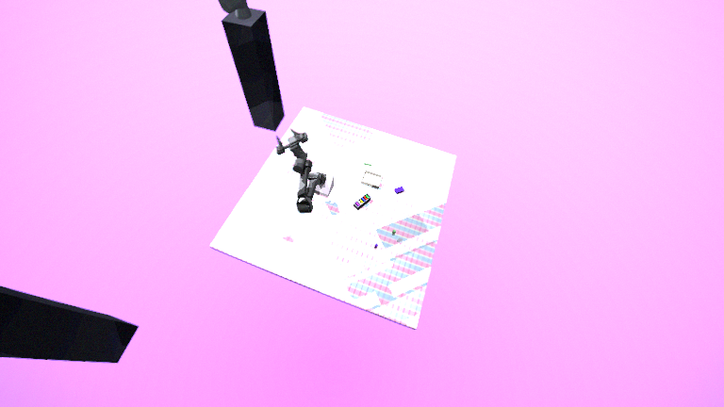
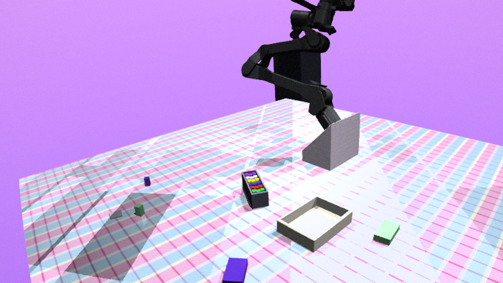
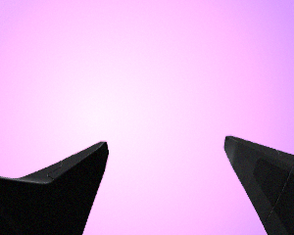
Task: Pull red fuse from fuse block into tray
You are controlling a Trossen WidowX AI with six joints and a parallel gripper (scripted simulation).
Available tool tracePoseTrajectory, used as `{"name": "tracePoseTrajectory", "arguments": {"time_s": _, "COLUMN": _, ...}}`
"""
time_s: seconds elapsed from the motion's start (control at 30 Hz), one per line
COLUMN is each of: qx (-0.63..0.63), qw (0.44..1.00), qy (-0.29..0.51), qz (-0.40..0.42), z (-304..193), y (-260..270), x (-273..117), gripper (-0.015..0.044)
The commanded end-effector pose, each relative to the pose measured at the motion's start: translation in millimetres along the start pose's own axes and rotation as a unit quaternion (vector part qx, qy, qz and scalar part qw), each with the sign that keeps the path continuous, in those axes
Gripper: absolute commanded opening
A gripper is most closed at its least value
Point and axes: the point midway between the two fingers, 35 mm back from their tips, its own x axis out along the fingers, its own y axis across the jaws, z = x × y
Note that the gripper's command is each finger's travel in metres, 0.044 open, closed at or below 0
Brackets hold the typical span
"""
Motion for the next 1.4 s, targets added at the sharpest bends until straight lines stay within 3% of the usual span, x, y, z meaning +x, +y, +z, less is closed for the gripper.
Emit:
{"name": "tracePoseTrajectory", "arguments": {"time_s": 0.0, "qx": 0.005, "qw": 1.000, "qy": -0.003, "qz": 0.004, "z": 1.2, "y": 2.4, "x": 0.5, "gripper": 0.0374}}
{"name": "tracePoseTrajectory", "arguments": {"time_s": 0.2, "qx": 0.152, "qw": 0.974, "qy": -0.055, "qz": 0.161, "z": 33.8, "y": 84.7, "x": 2.2, "gripper": 0.0216}}
{"name": "tracePoseTrajectory", "arguments": {"time_s": 0.4, "qx": 0.270, "qw": 0.906, "qy": -0.044, "qz": 0.322, "z": 51.5, "y": 173.8, "x": -28.6, "gripper": 0.0064}}
{"name": "tracePoseTrajectory", "arguments": {"time_s": 0.63, "qx": 0.368, "qw": 0.811, "qy": 0.014, "qz": 0.455, "z": 60.5, "y": 239.2, "x": -68.2, "gripper": 0.0064}}
{"name": "tracePoseTrajectory", "arguments": {"time_s": 0.77, "qx": 0.363, "qw": 0.790, "qy": 0.032, "qz": 0.493, "z": 52.2, "y": 267.9, "x": -94.6, "gripper": 0.0064}}
{"name": "tracePoseTrajectory", "arguments": {"time_s": 1.0, "qx": 0.416, "qw": 0.703, "qy": 0.104, "qz": 0.568, "z": 51.4, "y": 303.3, "x": -134.3, "gripper": 0.0064}}
{"name": "tracePoseTrajectory", "arguments": {"time_s": 1.37, "qx": 0.466, "qw": 0.369, "qy": 0.416, "qz": 0.688, "z": 28.3, "y": 365.1, "x": -291.8, "gripper": 0.0064}}
